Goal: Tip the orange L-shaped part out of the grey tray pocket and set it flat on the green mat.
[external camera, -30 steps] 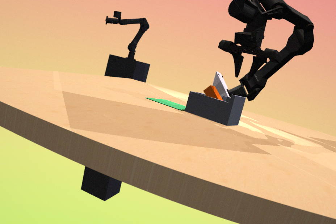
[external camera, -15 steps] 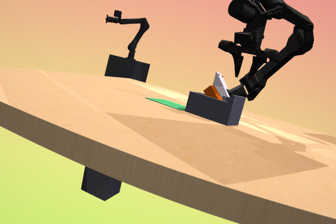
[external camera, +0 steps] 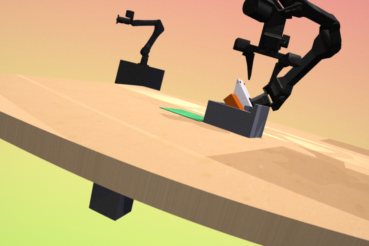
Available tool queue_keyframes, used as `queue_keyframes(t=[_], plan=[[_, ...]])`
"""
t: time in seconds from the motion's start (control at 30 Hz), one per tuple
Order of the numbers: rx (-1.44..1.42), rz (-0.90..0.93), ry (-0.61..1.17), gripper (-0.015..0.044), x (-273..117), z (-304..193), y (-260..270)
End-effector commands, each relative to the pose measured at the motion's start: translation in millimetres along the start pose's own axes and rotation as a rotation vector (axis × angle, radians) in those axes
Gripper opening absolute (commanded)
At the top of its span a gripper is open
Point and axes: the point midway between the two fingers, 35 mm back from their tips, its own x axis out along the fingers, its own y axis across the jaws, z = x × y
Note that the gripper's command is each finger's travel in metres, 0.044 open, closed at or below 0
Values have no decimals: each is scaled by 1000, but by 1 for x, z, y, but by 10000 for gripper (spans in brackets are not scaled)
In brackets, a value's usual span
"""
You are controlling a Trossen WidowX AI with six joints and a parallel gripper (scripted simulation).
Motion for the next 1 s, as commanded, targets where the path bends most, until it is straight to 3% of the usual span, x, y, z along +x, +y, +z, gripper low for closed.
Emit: queue_keyframes(t=[0.0,0.23,0.97], plan=[[-637,13,20,280,2,-14,-34],[-1035,25,20,280,1,-23,-51],[-1036,24,20,280,10,-23,-51]])
